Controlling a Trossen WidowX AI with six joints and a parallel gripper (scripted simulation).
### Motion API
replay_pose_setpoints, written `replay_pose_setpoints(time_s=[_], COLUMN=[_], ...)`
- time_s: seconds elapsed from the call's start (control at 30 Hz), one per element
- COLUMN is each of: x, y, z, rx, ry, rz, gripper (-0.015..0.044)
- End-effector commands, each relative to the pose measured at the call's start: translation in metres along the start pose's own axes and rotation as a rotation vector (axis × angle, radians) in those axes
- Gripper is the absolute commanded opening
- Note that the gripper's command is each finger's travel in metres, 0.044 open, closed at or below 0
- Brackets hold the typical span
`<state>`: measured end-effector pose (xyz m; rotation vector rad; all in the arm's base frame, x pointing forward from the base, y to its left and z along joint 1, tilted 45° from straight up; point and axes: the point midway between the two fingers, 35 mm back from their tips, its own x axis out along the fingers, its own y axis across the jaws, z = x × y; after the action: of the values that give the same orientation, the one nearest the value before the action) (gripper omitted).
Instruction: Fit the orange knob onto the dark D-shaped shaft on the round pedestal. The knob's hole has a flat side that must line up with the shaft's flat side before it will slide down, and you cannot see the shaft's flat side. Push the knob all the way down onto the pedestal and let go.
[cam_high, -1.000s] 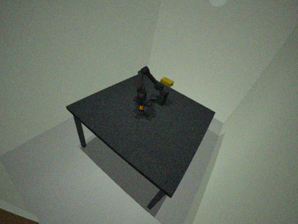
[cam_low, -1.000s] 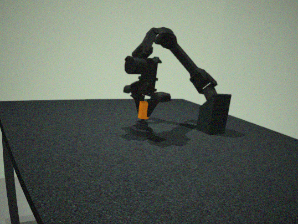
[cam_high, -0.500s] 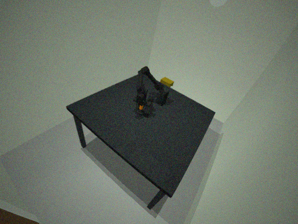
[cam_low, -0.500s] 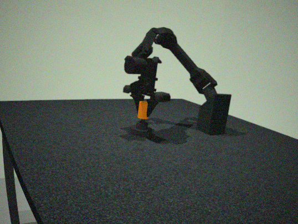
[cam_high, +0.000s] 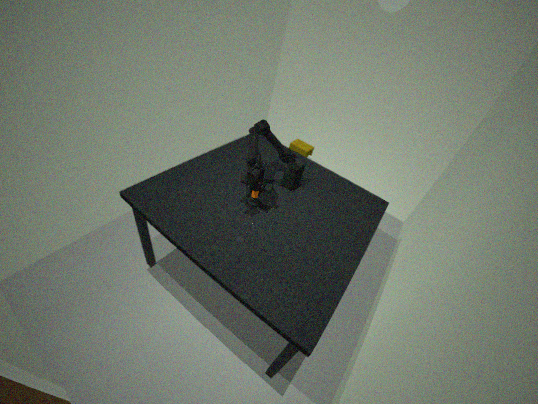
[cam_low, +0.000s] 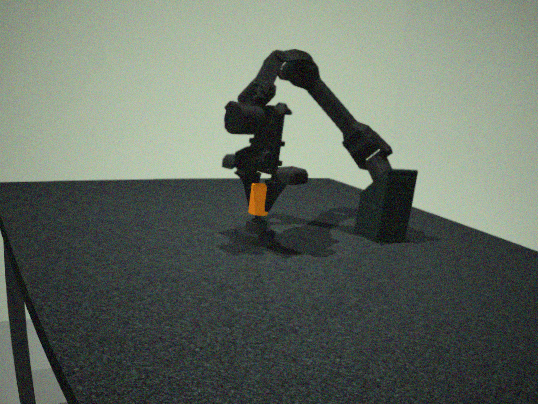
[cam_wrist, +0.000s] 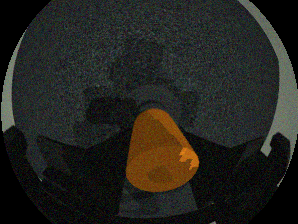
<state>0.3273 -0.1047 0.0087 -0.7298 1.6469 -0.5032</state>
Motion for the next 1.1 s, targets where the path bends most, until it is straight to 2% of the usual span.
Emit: replay_pose_setpoints(time_s=[0.0, 0.33, 0.57, 1.07], x=[0.0003, -0.0044, -0.0045, -0.0041], y=[-0.0006, -0.0013, 0.0000, -0.0012], z=[0.0013, -0.0007, -0.0022, 0.0009], rx=[-0.001, -0.010, -0.211, -0.211], ry=[-0.005, -0.005, -0.004, -0.004], rz=[-0.004, -0.004, -0.004, -0.004], gripper=[0.0000, 0.0000, 0.0000, 0.0000])
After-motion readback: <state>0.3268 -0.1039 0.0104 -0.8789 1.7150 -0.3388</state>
